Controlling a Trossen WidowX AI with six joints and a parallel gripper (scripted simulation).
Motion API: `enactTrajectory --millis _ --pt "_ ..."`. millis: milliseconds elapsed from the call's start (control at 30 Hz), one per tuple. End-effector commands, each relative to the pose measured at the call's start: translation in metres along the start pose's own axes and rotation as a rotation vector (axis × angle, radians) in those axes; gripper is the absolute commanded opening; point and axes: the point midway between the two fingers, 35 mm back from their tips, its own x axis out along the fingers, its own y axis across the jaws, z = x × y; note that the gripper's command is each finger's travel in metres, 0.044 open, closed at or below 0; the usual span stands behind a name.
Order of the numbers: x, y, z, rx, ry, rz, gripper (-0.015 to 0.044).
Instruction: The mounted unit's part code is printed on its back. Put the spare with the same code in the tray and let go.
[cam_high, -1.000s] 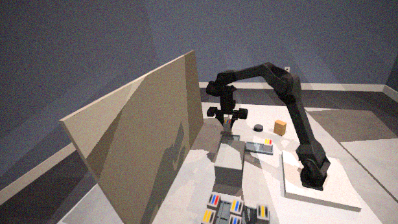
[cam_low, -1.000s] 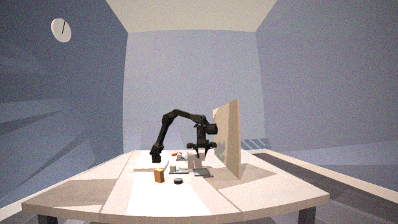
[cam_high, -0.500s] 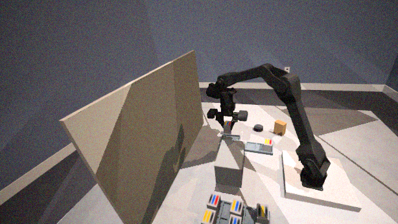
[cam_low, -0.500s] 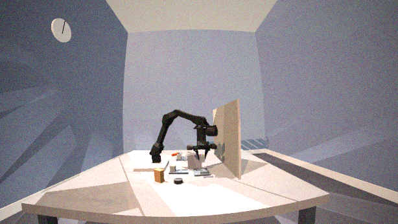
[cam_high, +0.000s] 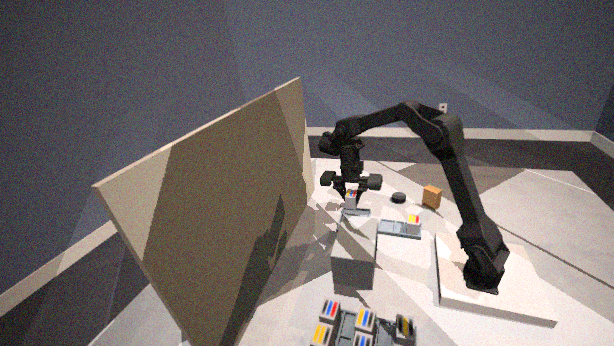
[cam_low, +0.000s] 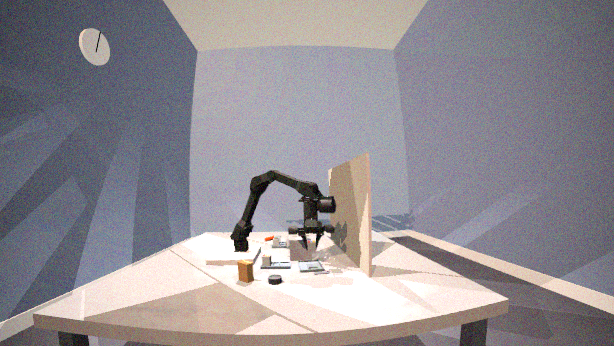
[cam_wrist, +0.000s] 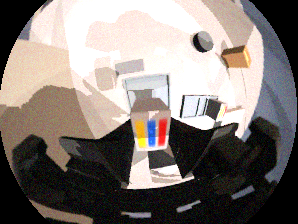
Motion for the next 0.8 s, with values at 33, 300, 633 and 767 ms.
enactTrajectory --millis 33,300,633,767 --pt "0.003 0.000 0.000 -0.004 0.001 0.002 0.0000" --pt "0.009 0.000 0.000 -0.004 0.001 0.002 0.0000" --pt "0.016 -0.001 -0.001 -0.004 0.001 0.002 0.0000" --pt "0.019 -0.001 -0.001 -0.004 0.001 0.002 0.0000"
